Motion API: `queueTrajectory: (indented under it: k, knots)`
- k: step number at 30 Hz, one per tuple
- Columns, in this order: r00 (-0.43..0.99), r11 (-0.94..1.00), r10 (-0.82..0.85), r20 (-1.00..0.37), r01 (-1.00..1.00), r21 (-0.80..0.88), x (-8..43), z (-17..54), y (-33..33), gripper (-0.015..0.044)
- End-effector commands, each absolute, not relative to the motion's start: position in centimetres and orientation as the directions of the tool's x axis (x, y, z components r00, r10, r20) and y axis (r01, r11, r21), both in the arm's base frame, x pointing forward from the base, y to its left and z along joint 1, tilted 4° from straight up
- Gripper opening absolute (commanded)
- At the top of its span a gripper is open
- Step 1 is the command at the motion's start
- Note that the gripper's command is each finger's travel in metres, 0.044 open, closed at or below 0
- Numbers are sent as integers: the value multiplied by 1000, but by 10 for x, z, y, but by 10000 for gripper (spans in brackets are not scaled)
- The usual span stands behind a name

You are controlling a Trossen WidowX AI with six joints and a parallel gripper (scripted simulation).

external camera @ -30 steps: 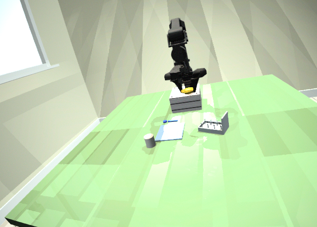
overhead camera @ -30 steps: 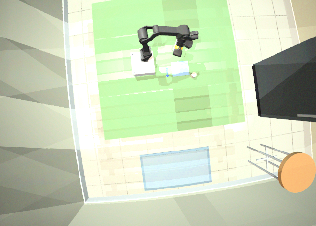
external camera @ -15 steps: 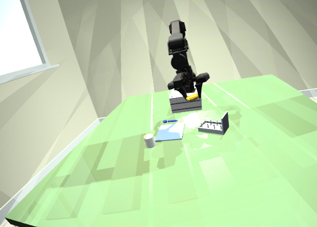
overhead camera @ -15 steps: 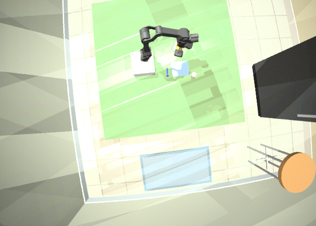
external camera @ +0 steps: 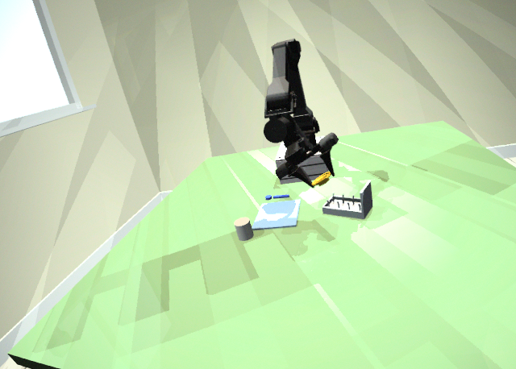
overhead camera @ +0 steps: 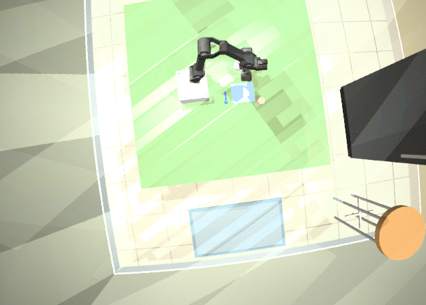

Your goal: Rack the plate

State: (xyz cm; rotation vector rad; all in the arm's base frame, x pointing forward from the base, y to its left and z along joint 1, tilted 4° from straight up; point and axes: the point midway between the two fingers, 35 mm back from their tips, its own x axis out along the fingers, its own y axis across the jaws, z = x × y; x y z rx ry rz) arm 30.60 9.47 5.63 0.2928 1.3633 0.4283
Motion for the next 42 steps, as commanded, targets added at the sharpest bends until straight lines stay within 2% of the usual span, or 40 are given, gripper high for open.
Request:
queueTrajectory:
  k: [1,11,21,31,42]
  knots:
    - [161,848,523,-837,-199,491,310,45,96,0]
    - [216,723,669,-711,-408,557,318,24,96,0]
    - [268,582,789,-553,-617,530,318,11,93,0]
    - [310,453,875,-372,-796,401,309,6,85,0]
    - [333,358,929,-161,-920,159,288,9,75,0]
